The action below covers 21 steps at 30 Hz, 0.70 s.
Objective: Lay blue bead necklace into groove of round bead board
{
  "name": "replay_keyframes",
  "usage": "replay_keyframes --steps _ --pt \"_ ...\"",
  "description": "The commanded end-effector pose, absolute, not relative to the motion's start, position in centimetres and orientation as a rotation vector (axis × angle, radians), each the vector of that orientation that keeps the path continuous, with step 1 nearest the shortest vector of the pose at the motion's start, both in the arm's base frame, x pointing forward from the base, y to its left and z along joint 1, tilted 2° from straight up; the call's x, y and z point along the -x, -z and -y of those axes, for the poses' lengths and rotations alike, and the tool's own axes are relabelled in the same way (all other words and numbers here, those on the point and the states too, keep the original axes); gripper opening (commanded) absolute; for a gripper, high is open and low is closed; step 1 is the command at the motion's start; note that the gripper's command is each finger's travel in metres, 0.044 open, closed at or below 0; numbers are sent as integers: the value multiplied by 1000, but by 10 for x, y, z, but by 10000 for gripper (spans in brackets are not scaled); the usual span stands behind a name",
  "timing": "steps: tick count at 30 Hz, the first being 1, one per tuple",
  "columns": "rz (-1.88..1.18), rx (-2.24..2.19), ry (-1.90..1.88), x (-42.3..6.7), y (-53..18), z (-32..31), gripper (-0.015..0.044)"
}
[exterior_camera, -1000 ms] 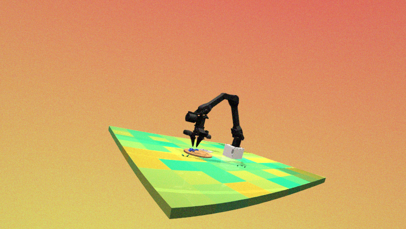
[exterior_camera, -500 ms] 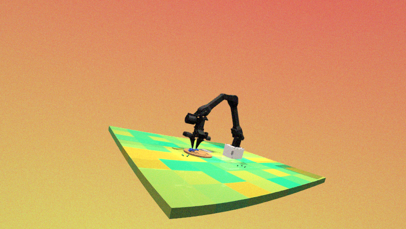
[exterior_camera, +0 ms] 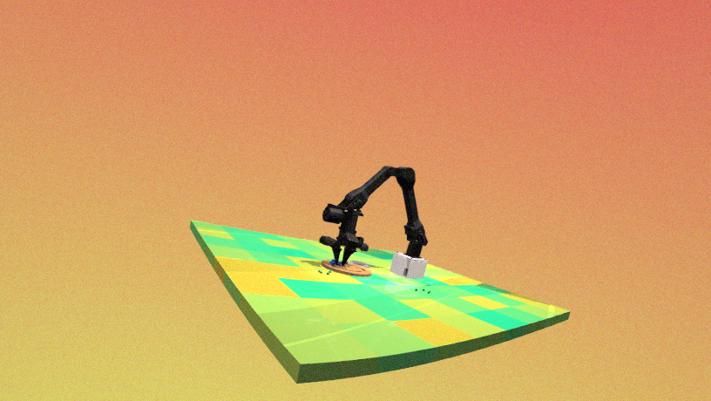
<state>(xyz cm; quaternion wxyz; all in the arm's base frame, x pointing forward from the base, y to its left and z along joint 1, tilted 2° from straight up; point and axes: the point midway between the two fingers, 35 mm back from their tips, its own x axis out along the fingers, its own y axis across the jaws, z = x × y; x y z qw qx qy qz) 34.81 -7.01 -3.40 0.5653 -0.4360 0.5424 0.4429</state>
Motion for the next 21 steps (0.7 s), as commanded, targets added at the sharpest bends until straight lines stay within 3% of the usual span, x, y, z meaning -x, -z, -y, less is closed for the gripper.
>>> replay_keyframes --steps 1,4,21 --pt "-1275 1026 -1041 -348 34 70 67" --pt "-1275 1026 -1041 -348 34 70 0" --pt "-1275 1026 -1041 -348 34 70 0"
